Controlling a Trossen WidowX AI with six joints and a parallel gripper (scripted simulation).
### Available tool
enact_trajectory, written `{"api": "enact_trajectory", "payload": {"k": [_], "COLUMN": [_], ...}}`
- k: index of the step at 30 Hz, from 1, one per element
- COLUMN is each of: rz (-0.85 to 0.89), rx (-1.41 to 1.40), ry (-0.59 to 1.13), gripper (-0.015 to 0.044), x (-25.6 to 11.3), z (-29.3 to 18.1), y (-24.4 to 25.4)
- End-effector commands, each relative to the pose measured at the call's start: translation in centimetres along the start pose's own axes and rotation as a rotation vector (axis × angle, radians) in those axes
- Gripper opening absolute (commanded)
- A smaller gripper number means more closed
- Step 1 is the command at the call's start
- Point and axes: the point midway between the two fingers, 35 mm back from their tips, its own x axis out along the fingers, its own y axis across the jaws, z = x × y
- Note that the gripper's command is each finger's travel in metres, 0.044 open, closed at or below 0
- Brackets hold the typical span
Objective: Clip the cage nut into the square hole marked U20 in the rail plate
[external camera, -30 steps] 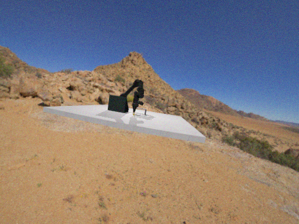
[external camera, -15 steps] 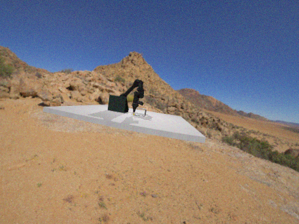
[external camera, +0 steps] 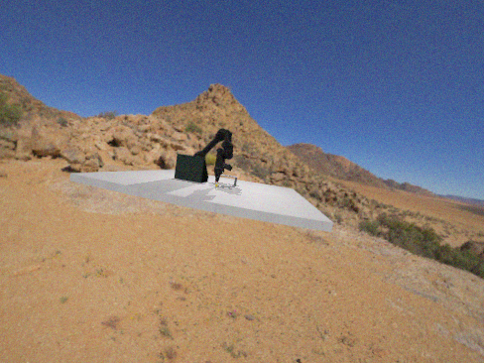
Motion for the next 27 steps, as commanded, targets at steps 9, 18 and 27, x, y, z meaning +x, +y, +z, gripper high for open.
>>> {"api": "enact_trajectory", "payload": {"k": [9, 18, 27], "rz": [0.000, -0.003, -0.003], "rx": [0.005, 0.004, 0.006], "ry": [-0.003, -0.001, -0.001], "gripper": [0.0023, 0.0023, 0.0023], "x": [0.0, -4.5, -7.8], "z": [0.1, 0.1, 0.0], "y": [0.0, -0.2, -0.1]}}
